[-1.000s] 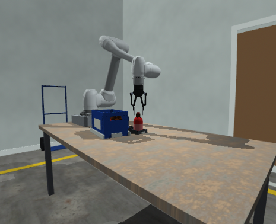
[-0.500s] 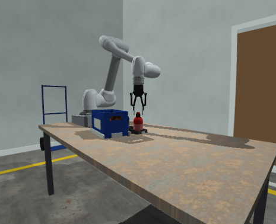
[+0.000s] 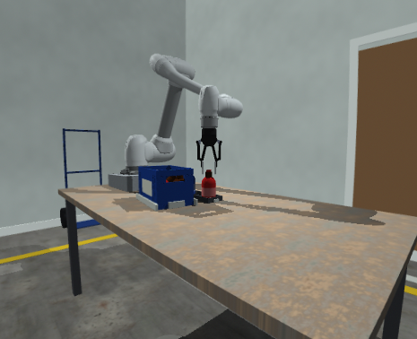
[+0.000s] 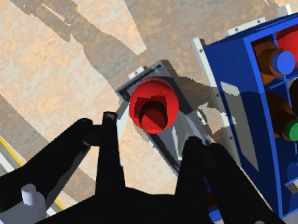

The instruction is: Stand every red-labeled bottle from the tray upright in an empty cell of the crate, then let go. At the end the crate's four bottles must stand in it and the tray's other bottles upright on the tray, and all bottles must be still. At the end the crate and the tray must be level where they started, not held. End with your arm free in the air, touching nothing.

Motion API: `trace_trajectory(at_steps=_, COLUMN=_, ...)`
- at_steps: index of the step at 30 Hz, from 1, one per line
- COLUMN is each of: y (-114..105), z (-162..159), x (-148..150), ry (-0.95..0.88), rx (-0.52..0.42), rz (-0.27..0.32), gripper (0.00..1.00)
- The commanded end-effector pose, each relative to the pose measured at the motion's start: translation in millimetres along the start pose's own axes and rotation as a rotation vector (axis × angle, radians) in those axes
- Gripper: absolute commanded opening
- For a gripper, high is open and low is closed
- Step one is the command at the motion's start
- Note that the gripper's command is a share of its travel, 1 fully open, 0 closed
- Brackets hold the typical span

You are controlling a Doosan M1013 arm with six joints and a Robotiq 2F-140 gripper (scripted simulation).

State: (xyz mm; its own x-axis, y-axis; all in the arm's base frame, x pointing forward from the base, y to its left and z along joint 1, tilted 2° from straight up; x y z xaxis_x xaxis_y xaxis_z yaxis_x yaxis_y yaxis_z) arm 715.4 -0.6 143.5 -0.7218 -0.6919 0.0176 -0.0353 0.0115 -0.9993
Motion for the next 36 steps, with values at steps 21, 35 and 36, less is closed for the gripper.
trace_trajectory(at_steps=21, y=-0.1, z=0.0, x=0.0, ry=0.000, rx=0.000, rz=0.000, gripper=0.00)
trace_trajectory(at_steps=35, y=-0.1, z=0.0, x=0.0, ry=0.000, rx=0.000, rz=0.000, gripper=0.00)
trace_trajectory(at_steps=36, y=-0.1, z=0.0, x=0.0, ry=0.000, rx=0.000, rz=0.000, gripper=0.00)
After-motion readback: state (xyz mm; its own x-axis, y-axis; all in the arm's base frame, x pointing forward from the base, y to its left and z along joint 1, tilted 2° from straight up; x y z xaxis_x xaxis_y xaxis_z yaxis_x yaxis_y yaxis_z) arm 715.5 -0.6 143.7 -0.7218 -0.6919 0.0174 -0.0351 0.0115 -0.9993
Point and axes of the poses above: the point where the finger pads meet when closed, its own y axis out along the fingers, its own x axis across the jaws, z = x × y, the point moved 9 cm from there along -y, back along the fingers, and after that the axes turned 4 degrees about -y, right-handed, at the moved point
